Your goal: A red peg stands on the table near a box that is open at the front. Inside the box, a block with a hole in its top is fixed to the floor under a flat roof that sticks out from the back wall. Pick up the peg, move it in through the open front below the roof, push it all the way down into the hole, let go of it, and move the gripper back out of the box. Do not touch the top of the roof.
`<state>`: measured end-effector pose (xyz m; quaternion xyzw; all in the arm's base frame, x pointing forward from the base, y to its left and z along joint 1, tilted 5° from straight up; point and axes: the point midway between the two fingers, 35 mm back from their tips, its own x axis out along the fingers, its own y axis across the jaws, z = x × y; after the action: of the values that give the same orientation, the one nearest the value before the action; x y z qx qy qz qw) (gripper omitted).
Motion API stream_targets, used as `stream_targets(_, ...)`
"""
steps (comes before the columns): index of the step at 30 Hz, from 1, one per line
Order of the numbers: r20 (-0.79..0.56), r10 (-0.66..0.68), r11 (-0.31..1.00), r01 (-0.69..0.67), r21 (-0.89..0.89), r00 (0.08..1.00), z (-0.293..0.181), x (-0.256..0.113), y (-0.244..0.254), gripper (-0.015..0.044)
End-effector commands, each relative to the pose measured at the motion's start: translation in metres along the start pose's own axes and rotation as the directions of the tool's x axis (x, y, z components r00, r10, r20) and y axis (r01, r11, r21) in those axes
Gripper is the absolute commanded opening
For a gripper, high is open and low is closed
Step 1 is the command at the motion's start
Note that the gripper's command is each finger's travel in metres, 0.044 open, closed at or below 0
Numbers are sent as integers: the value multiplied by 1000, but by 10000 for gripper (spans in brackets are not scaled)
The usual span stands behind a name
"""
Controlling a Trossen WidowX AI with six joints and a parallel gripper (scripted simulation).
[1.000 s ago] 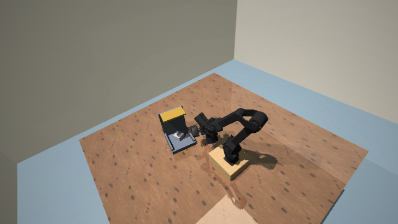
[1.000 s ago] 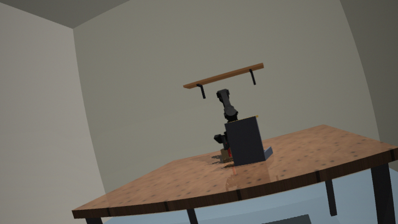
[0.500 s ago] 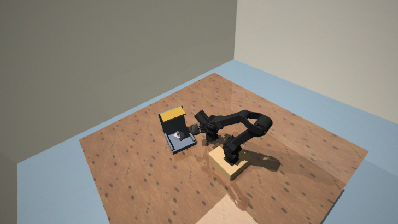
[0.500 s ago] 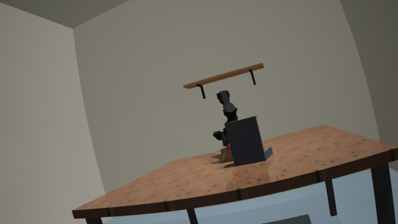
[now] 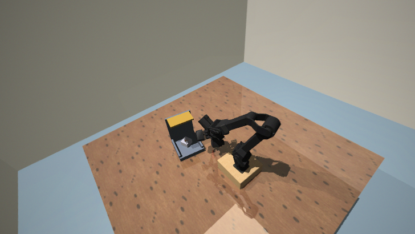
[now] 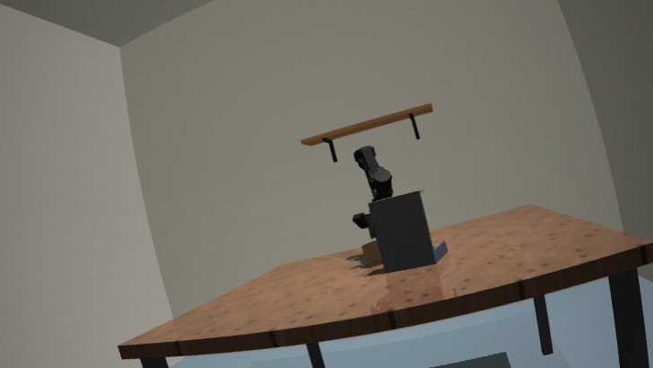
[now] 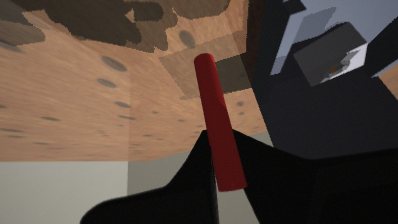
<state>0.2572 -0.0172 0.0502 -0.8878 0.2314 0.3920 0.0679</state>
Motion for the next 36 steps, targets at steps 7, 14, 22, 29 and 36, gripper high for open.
stream_targets(7, -5, -18, 1000, 18, -11, 1000, -7, 0, -22, 0)
stream_targets(14, -4, -32, 999, 32, -23, 999, -9, 0, -37, 0)
stream_targets(22, -3, -48, 998, 48, -37, 999, -10, 0, -54, 0)
stream_targets(29, -3, -62, 997, 61, -50, 998, -10, 0, -70, 0)
stream_targets(36, -2, -75, 995, 75, -62, 997, -9, 0, -87, 0)
